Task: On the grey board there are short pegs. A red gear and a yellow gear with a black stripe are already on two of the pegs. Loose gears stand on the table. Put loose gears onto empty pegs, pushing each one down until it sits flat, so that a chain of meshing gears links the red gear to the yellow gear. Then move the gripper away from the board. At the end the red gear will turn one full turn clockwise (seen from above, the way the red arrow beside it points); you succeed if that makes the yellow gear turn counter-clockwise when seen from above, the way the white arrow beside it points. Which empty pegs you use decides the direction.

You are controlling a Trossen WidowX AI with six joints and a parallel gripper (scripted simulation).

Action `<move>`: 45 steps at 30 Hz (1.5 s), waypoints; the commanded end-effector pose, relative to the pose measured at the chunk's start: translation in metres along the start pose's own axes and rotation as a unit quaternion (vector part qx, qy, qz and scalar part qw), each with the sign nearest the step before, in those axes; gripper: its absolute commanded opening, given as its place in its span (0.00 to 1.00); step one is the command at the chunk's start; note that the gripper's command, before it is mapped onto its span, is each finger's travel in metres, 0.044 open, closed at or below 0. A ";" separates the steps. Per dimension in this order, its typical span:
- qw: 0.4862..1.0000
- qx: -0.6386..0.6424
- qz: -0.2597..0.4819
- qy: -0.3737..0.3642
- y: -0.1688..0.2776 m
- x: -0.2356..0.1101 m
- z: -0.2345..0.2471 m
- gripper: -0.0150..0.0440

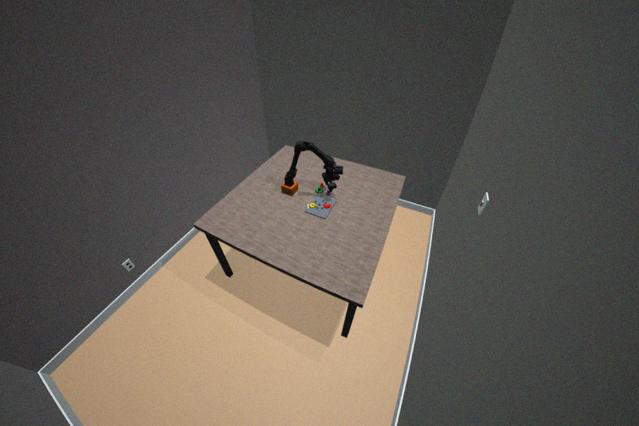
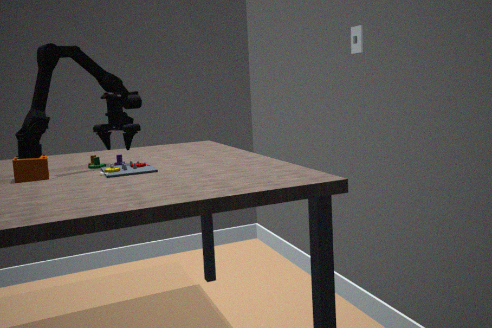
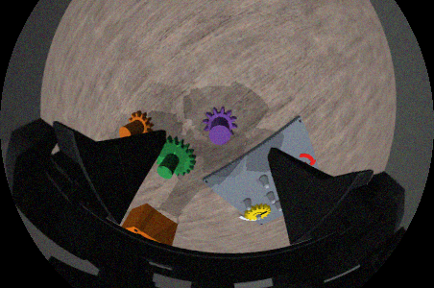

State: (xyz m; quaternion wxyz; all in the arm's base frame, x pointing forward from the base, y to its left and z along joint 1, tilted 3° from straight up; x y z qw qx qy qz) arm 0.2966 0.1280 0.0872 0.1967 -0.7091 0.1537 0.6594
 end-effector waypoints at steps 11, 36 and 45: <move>1.000 -0.003 0.002 0.001 0.000 0.021 0.000 1.00; 1.000 -0.003 0.002 0.001 0.000 0.032 0.000 0.38; 1.000 -0.003 0.002 0.001 0.000 0.032 0.000 0.25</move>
Point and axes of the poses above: the point midway between the two fingers, 35 mm back from their tips, its own x axis out along the fingers, its own z axis across the jaws, y = z × x, the point moved 4 cm from there along -x, back along the fingers, and after that the axes turned 14 degrees about -x, right-handed, at the moved point
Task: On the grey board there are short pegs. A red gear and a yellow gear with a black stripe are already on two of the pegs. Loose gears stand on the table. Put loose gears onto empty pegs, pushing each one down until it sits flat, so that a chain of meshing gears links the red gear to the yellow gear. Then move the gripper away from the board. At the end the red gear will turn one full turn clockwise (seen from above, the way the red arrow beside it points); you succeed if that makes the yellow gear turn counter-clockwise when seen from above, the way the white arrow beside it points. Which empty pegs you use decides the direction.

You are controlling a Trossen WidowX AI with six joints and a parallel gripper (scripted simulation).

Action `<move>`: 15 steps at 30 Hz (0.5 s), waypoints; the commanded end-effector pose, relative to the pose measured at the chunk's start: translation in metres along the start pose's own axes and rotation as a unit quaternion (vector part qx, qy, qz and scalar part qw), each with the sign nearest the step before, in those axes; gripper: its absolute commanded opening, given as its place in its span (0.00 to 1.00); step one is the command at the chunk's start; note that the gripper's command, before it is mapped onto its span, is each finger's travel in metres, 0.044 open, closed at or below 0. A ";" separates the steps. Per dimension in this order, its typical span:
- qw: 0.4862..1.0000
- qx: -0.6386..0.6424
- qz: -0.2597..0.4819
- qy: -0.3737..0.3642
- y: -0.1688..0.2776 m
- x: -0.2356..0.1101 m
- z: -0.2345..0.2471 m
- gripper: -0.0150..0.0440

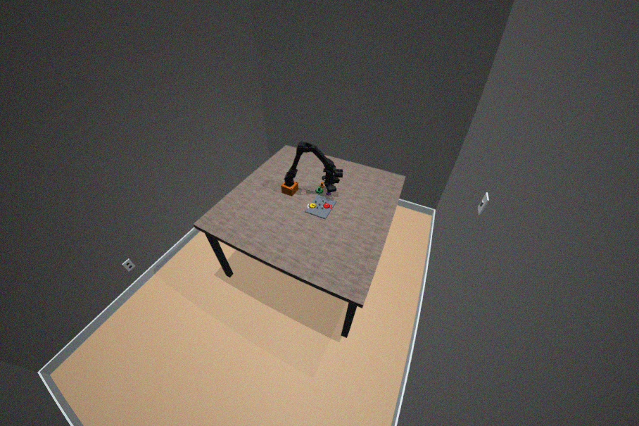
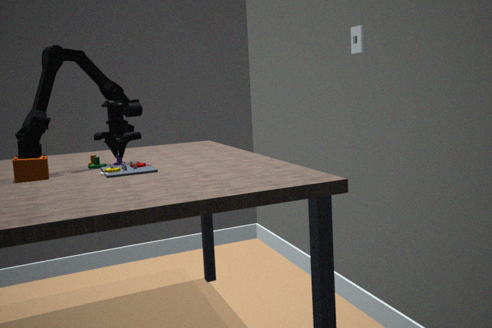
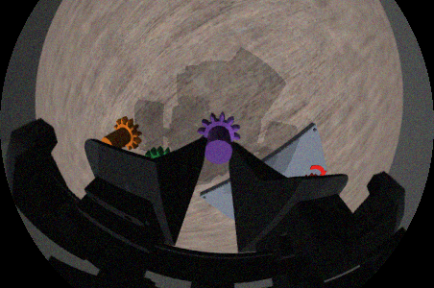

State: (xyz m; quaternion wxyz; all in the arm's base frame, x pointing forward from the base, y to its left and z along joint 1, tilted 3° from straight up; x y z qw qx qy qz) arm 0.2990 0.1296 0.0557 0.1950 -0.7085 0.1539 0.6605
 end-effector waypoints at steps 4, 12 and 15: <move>1.000 -0.001 0.001 0.002 -0.001 -0.006 -0.002 0.25; 1.000 -0.001 0.000 0.002 -0.005 -0.028 -0.004 0.25; 1.000 -0.001 0.000 0.002 -0.006 -0.036 -0.005 0.25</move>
Point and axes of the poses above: the point midway between the two fingers, 35 mm back from their tips, its own x axis out along the fingers, its own z axis across the jaws, y = z × x, the point moved 4 cm from there along -x, back along the fingers, and after that the axes turned 14 degrees about -x, right-handed, at the moved point
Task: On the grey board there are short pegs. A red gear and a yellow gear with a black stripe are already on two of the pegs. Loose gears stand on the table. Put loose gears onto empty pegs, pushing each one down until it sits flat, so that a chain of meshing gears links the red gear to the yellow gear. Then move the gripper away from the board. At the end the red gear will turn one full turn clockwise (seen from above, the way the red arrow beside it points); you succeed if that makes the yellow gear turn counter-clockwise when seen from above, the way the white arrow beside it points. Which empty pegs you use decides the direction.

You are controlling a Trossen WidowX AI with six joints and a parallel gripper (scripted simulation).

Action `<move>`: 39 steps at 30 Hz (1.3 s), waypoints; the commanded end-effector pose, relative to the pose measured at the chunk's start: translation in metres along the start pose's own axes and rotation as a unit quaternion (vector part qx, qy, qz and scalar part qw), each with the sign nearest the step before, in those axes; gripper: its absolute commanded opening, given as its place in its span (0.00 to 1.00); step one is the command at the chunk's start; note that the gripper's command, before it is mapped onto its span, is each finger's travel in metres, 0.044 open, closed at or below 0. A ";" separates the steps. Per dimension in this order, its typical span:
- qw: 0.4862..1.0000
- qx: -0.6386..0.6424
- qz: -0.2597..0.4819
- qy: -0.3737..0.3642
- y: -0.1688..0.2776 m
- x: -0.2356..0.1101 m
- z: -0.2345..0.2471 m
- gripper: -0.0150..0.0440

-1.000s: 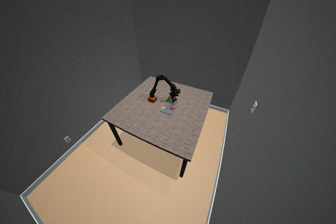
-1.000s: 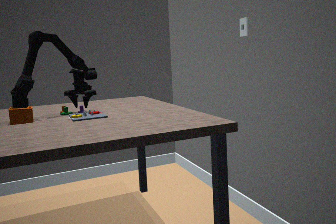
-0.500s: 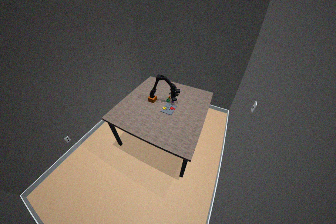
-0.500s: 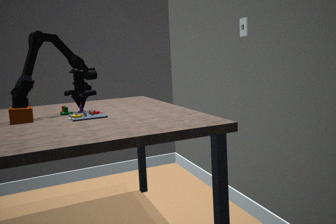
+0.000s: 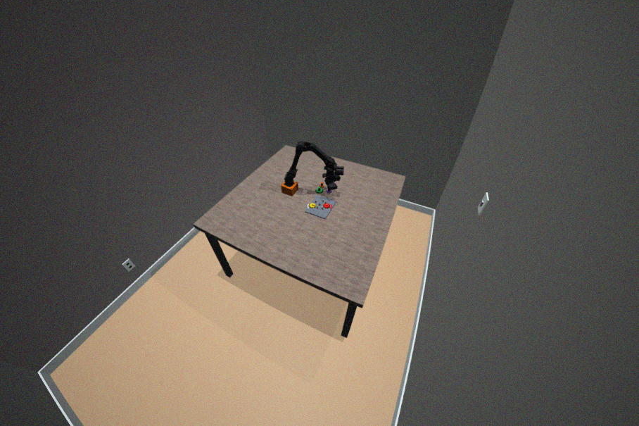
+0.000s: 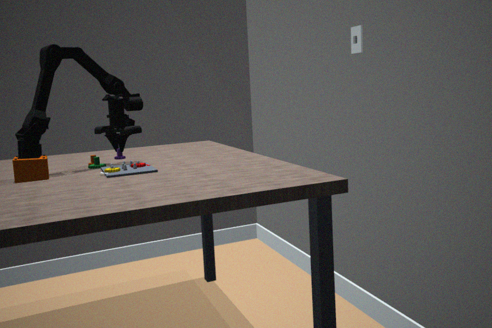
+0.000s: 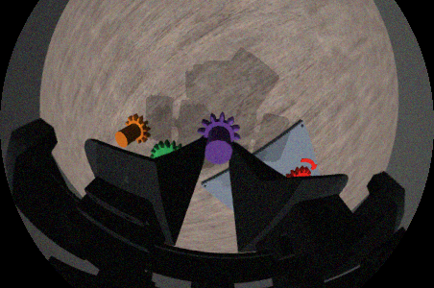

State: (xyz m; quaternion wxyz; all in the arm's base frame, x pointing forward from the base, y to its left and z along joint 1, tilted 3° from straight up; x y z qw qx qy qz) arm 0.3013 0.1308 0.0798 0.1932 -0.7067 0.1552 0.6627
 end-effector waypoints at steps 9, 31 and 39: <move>1.000 -0.001 -0.003 0.005 -0.004 -0.038 -0.003 0.25; 1.000 -0.001 -0.002 0.005 0.001 -0.102 0.002 0.25; 1.000 -0.001 -0.002 0.004 0.004 -0.121 0.005 0.25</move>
Point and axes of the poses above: the point midway between the two fingers, 35 mm back from their tips, its own x axis out along the fingers, its own z axis across the jaws, y = z × x, the point moved 4 cm from there along -x, back along the fingers, and after that the axes turned 14 degrees about -x, right-handed, at the moved point
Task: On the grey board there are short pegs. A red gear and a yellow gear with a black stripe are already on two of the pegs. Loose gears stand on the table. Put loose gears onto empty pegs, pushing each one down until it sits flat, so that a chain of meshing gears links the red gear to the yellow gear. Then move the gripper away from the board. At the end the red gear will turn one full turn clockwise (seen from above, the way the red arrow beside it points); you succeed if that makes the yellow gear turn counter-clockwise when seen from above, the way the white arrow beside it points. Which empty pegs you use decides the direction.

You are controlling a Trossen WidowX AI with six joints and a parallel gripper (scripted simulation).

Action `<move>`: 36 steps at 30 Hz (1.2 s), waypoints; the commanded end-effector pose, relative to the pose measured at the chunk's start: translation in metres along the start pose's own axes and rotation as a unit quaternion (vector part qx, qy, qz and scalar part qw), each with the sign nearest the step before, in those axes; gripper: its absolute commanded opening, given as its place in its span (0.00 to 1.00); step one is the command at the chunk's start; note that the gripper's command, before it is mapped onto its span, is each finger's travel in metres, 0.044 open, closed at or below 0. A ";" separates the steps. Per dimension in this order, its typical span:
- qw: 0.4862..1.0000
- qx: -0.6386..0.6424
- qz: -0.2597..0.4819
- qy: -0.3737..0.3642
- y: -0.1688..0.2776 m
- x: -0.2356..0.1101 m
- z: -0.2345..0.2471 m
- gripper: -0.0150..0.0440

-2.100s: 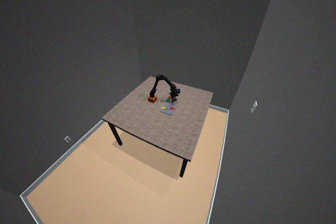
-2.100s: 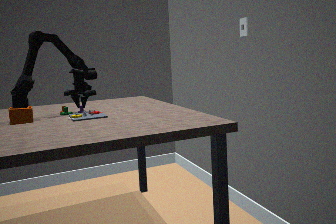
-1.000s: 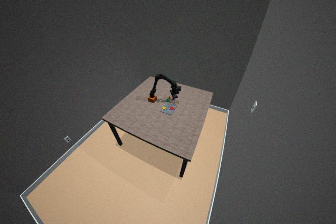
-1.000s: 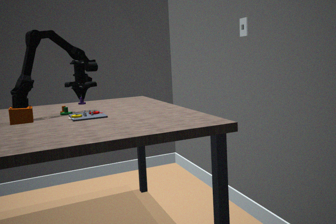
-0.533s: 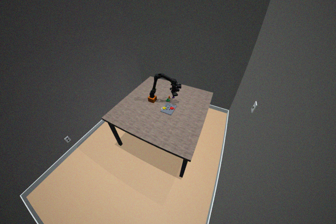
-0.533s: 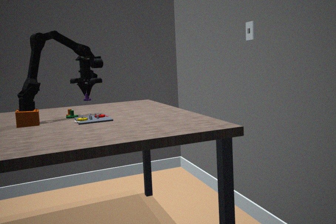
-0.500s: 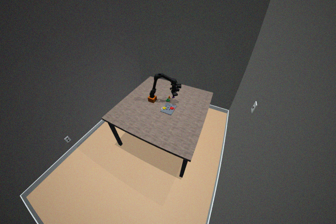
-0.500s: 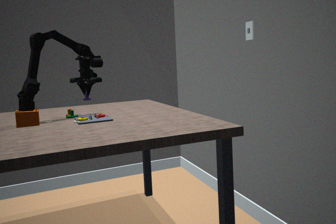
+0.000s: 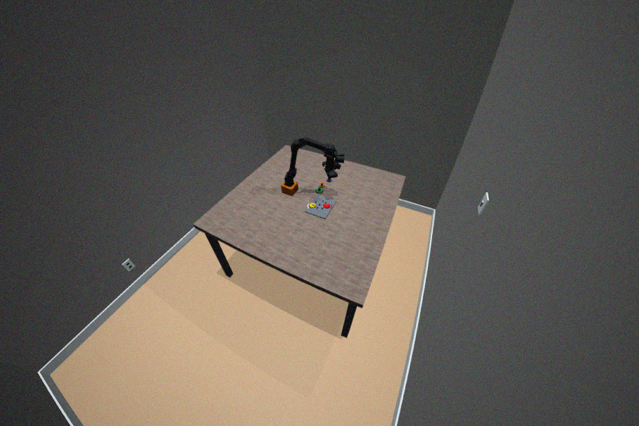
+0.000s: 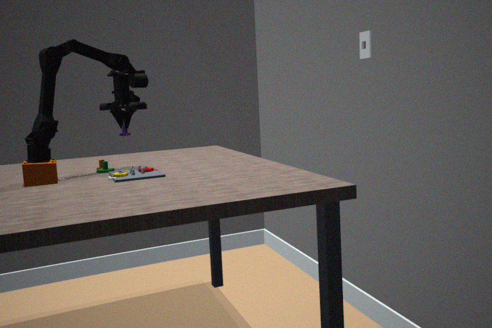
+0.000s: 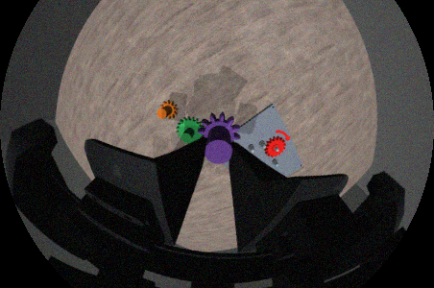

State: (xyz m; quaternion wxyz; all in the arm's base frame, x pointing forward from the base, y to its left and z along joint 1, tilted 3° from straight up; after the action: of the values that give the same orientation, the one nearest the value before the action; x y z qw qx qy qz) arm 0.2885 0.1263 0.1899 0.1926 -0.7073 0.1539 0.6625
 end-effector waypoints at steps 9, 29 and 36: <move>1.000 0.004 -0.001 0.003 0.009 -0.003 -0.012 0.25; 1.000 0.007 0.000 0.005 0.037 0.018 -0.051 0.25; 1.000 0.006 0.000 0.007 0.048 0.026 -0.063 0.25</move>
State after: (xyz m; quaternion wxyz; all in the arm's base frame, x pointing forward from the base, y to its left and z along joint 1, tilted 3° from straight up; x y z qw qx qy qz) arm 0.3199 0.0620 0.1683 0.1955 -0.7104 0.1622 0.6563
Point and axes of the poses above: the point midway between the two fingers, 35 mm back from their tips, its own x axis out along the fingers, its own z axis across the jaws, y = z × x, the point moved 4 cm from there along -x, back along the fingers, and after that the axes turned 14 degrees about -x, right-handed, at the moved point
